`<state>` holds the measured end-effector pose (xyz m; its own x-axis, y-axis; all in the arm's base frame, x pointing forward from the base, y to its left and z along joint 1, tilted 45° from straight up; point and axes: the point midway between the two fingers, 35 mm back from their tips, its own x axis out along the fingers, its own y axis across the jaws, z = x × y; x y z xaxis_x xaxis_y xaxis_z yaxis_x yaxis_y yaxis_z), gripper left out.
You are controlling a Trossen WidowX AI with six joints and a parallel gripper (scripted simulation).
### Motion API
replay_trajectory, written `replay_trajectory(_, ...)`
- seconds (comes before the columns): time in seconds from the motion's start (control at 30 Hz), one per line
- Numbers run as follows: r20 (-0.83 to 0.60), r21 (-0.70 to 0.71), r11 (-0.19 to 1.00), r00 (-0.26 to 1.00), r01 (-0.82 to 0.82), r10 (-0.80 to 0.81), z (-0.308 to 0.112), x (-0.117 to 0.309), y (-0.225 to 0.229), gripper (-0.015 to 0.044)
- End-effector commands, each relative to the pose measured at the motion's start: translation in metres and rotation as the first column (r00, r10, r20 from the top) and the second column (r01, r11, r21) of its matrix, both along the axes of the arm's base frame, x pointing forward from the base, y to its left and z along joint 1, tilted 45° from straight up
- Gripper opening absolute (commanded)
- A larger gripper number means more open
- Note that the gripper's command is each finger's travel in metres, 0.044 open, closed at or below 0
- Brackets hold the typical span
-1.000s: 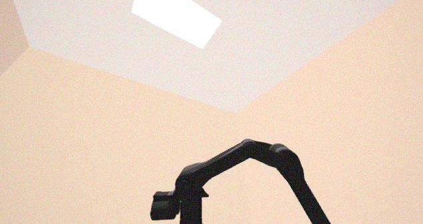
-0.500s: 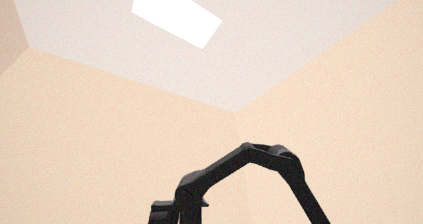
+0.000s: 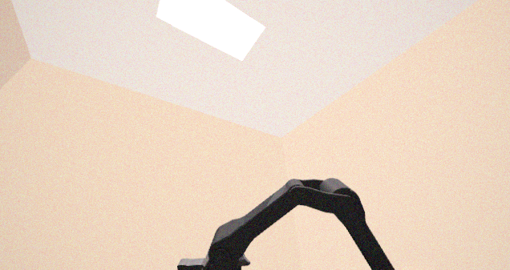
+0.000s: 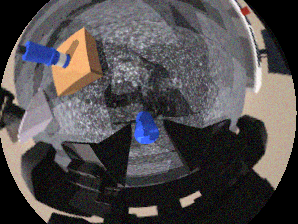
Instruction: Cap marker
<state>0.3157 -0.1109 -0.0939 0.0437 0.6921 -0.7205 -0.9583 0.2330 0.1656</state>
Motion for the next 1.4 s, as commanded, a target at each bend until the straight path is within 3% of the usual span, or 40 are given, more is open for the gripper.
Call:
replay_trajectory(0.0,-0.008,0.008,1.0,1.0,0.002,-0.002,-0.005,-0.002,0.007,0.0244)
replay_trajectory(0.1,-0.008,0.008,1.0,1.0,0.002,-0.002,-0.006,-0.002,0.008,0.0244)
replay_trajectory(0.2,-0.008,0.008,1.0,1.0,0.002,-0.002,-0.006,-0.003,0.008,0.0165)
replay_trajectory(0.57,-0.008,0.008,1.0,1.0,0.002,-0.002,-0.006,-0.002,0.008,0.0092)
replay_trajectory(0.7,-0.008,0.007,1.0,1.0,0.002,-0.002,-0.001,-0.002,0.003,0.0)
replay_trajectory(1.37,-0.009,0.005,1.0,1.0,0.002,-0.002,0.037,-0.004,-0.035,0.0)
